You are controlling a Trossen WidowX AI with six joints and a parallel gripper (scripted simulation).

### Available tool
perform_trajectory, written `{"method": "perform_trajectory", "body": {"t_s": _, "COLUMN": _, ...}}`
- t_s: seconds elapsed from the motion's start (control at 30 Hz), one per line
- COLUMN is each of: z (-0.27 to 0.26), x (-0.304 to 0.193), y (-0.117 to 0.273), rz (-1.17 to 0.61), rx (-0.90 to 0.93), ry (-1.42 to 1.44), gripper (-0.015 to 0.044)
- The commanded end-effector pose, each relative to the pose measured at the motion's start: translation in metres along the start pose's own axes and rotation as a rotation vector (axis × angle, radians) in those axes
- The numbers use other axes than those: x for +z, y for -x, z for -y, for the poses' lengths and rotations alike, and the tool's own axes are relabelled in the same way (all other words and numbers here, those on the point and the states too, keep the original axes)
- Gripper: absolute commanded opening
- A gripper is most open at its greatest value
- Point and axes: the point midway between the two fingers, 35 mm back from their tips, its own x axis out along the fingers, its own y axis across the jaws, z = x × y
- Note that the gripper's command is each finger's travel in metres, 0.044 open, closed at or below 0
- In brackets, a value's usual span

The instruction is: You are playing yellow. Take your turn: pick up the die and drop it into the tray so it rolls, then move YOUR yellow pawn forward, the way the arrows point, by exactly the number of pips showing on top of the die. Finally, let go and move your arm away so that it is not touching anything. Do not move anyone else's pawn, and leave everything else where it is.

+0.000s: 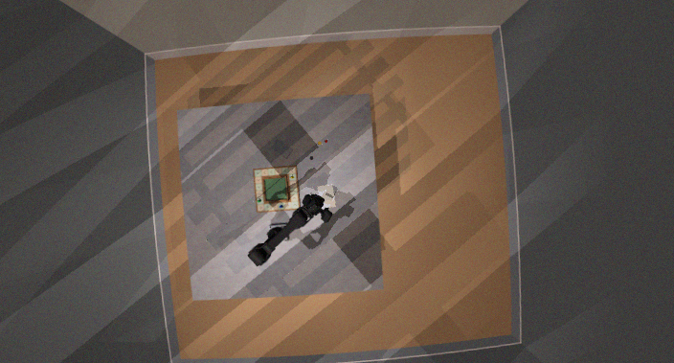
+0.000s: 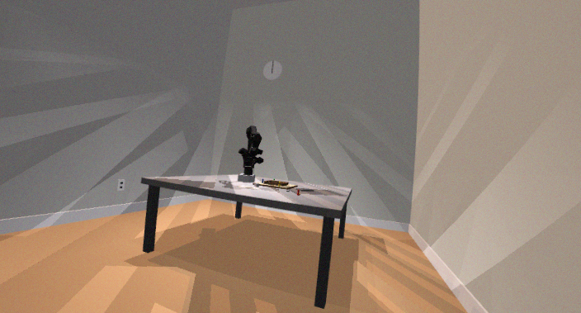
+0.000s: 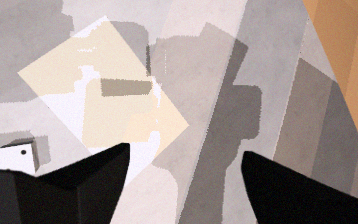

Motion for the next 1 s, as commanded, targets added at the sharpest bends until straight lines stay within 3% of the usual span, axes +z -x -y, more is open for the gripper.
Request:
{"method": "perform_trajectory", "body": {"t_s": 0.0, "z": -0.063, "x": -0.016, "y": -0.027, "rz": -0.142, "rx": 0.23, "ry": 0.084, "gripper": 0.0275}}
{"method": "perform_trajectory", "body": {"t_s": 0.17, "z": -0.11, "x": -0.036, "y": -0.038, "rz": -0.277, "rx": 0.405, "ry": 0.14, "gripper": 0.0275}}
{"method": "perform_trajectory", "body": {"t_s": 0.97, "z": -0.119, "x": -0.038, "y": -0.063, "rz": -0.276, "rx": 0.405, "ry": 0.138, "gripper": 0.0275}}
